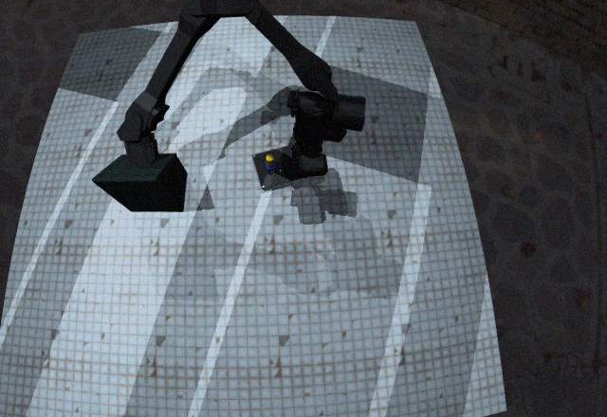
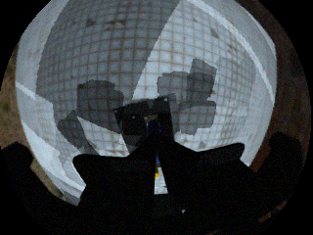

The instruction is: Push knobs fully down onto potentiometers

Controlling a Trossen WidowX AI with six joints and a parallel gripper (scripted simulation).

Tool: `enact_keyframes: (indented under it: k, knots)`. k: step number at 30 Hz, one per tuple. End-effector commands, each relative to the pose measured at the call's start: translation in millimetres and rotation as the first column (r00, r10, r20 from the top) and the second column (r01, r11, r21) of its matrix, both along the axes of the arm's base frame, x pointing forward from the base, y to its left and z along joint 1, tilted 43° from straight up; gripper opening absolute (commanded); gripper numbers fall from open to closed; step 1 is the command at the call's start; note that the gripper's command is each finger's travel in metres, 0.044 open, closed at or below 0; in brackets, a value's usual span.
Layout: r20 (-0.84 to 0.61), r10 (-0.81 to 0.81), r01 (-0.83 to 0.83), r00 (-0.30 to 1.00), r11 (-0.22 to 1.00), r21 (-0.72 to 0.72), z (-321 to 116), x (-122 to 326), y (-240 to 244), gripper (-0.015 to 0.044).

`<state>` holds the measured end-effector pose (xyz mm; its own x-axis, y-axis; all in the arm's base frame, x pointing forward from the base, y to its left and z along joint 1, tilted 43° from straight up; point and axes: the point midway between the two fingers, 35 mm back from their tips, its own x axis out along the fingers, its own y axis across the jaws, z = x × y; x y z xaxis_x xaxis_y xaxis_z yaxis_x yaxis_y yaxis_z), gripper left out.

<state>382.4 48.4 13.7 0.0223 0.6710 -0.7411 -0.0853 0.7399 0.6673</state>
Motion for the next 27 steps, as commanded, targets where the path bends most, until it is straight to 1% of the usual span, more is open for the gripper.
enact_keyframes:
  k: [1, 27]
  knots:
    - [-0.001, -0.001, 0.001, 1.0, 1.0, 0.004, -1.7, 0.5, 2.7, 0.0]
    - [-0.001, -0.001, 0.001, 1.0, 1.0, 0.004, -3.3, 0.6, 4.2, 0.0]
